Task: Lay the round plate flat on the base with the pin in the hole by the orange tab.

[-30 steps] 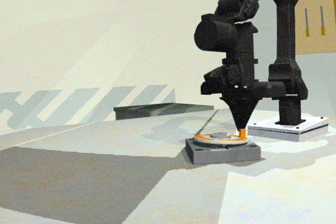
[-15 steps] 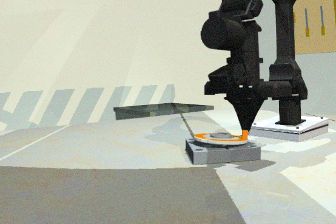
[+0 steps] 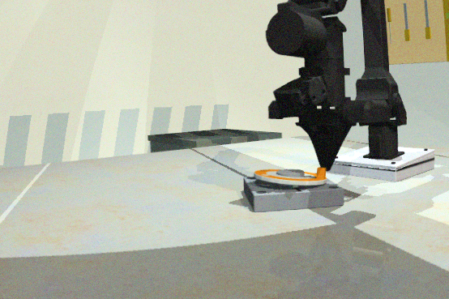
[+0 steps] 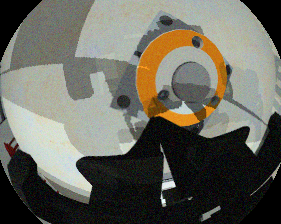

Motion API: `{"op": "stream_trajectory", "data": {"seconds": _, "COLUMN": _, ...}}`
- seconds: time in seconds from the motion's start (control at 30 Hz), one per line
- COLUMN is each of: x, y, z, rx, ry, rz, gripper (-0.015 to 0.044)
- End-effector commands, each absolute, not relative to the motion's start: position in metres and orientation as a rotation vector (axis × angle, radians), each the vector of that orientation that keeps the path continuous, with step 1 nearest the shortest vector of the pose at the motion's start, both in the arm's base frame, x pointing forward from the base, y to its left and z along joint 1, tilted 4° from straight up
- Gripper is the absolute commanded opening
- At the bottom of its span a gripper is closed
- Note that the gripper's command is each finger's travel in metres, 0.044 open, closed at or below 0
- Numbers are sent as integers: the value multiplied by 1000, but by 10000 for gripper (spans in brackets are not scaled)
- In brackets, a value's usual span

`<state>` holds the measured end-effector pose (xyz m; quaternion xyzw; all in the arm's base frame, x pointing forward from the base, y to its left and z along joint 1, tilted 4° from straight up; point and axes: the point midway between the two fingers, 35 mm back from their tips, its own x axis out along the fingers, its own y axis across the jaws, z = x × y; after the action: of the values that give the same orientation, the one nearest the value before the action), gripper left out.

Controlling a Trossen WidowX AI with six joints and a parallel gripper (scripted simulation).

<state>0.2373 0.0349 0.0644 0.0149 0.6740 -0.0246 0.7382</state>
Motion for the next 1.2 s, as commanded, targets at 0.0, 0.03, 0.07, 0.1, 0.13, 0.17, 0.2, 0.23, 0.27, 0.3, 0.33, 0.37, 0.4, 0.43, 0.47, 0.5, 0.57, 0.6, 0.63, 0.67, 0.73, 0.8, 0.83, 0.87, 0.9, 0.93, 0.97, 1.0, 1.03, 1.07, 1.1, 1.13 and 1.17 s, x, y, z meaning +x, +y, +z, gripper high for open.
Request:
{"op": "stream_trajectory", "data": {"seconds": 0.0, "x": 244, "y": 39, "z": 64, "rx": 39, "ry": 1481, "rz": -53, "gripper": 0}}
{"op": "stream_trajectory", "data": {"seconds": 0.03, "x": 245, "y": 40, "z": 64, "rx": 39, "ry": 1481, "rz": -53, "gripper": 0}}
{"op": "stream_trajectory", "data": {"seconds": 0.07, "x": 247, "y": 41, "z": 64, "rx": 40, "ry": 1481, "rz": -53, "gripper": 0}}
{"op": "stream_trajectory", "data": {"seconds": 0.1, "x": 248, "y": 41, "z": 65, "rx": 40, "ry": 1481, "rz": -53, "gripper": 0}}
{"op": "stream_trajectory", "data": {"seconds": 0.13, "x": 249, "y": 42, "z": 65, "rx": 40, "ry": 1481, "rz": -53, "gripper": 0}}
{"op": "stream_trajectory", "data": {"seconds": 0.17, "x": 251, "y": 42, "z": 65, "rx": 40, "ry": 1481, "rz": -53, "gripper": 0}}
{"op": "stream_trajectory", "data": {"seconds": 0.2, "x": 252, "y": 42, "z": 66, "rx": 40, "ry": 1481, "rz": -53, "gripper": 0}}
{"op": "stream_trajectory", "data": {"seconds": 0.23, "x": 253, "y": 43, "z": 66, "rx": 40, "ry": 1481, "rz": -53, "gripper": 0}}
{"op": "stream_trajectory", "data": {"seconds": 0.27, "x": 254, "y": 43, "z": 66, "rx": 40, "ry": 1481, "rz": -53, "gripper": 0}}
{"op": "stream_trajectory", "data": {"seconds": 0.3, "x": 255, "y": 43, "z": 66, "rx": 40, "ry": 1481, "rz": -53, "gripper": 0}}
{"op": "stream_trajectory", "data": {"seconds": 0.33, "x": 256, "y": 44, "z": 67, "rx": 40, "ry": 1481, "rz": -53, "gripper": 0}}
{"op": "stream_trajectory", "data": {"seconds": 0.37, "x": 257, "y": 44, "z": 67, "rx": 40, "ry": 1481, "rz": -53, "gripper": 0}}
{"op": "stream_trajectory", "data": {"seconds": 0.4, "x": 259, "y": 44, "z": 67, "rx": 40, "ry": 1480, "rz": -52, "gripper": 0}}
{"op": "stream_trajectory", "data": {"seconds": 0.43, "x": 260, "y": 45, "z": 68, "rx": 40, "ry": 1480, "rz": -52, "gripper": 0}}
{"op": "stream_trajectory", "data": {"seconds": 0.47, "x": 261, "y": 45, "z": 68, "rx": 40, "ry": 1480, "rz": -52, "gripper": 0}}
{"op": "stream_trajectory", "data": {"seconds": 0.5, "x": 262, "y": 45, "z": 68, "rx": 40, "ry": 1480, "rz": -52, "gripper": 0}}
{"op": "stream_trajectory", "data": {"seconds": 0.57, "x": 265, "y": 45, "z": 69, "rx": 40, "ry": 1480, "rz": -52, "gripper": 0}}
{"op": "stream_trajectory", "data": {"seconds": 0.6, "x": 266, "y": 45, "z": 69, "rx": 40, "ry": 1480, "rz": -52, "gripper": 0}}
{"op": "stream_trajectory", "data": {"seconds": 0.63, "x": 267, "y": 45, "z": 70, "rx": 40, "ry": 1480, "rz": -52, "gripper": 0}}
{"op": "stream_trajectory", "data": {"seconds": 0.67, "x": 268, "y": 45, "z": 70, "rx": 40, "ry": 1480, "rz": -52, "gripper": 0}}
{"op": "stream_trajectory", "data": {"seconds": 0.73, "x": 271, "y": 45, "z": 70, "rx": 40, "ry": 1479, "rz": -52, "gripper": 0}}
{"op": "stream_trajectory", "data": {"seconds": 0.8, "x": 274, "y": 45, "z": 71, "rx": 40, "ry": 1479, "rz": -52, "gripper": 0}}
{"op": "stream_trajectory", "data": {"seconds": 0.83, "x": 274, "y": 44, "z": 71, "rx": 40, "ry": 1479, "rz": -52, "gripper": 0}}
{"op": "stream_trajectory", "data": {"seconds": 0.87, "x": 275, "y": 44, "z": 71, "rx": 40, "ry": 1479, "rz": -52, "gripper": 0}}
{"op": "stream_trajectory", "data": {"seconds": 0.9, "x": 275, "y": 44, "z": 71, "rx": 40, "ry": 1479, "rz": -52, "gripper": 0}}
{"op": "stream_trajectory", "data": {"seconds": 0.93, "x": 276, "y": 44, "z": 71, "rx": 40, "ry": 1479, "rz": -52, "gripper": 0}}
{"op": "stream_trajectory", "data": {"seconds": 0.97, "x": 276, "y": 44, "z": 71, "rx": 40, "ry": 1479, "rz": -53, "gripper": 0}}
{"op": "stream_trajectory", "data": {"seconds": 1.0, "x": 277, "y": 44, "z": 71, "rx": 40, "ry": 1479, "rz": -53, "gripper": 0}}
{"op": "stream_trajectory", "data": {"seconds": 1.03, "x": 278, "y": 44, "z": 72, "rx": 40, "ry": 1479, "rz": -53, "gripper": 0}}
{"op": "stream_trajectory", "data": {"seconds": 1.07, "x": 278, "y": 43, "z": 72, "rx": 40, "ry": 1479, "rz": -53, "gripper": 0}}
{"op": "stream_trajectory", "data": {"seconds": 1.1, "x": 279, "y": 43, "z": 72, "rx": 40, "ry": 1479, "rz": -53, "gripper": 0}}
{"op": "stream_trajectory", "data": {"seconds": 1.13, "x": 280, "y": 43, "z": 72, "rx": 40, "ry": 1479, "rz": -53, "gripper": 0}}
{"op": "stream_trajectory", "data": {"seconds": 1.17, "x": 280, "y": 43, "z": 72, "rx": 40, "ry": 1479, "rz": -53, "gripper": 0}}
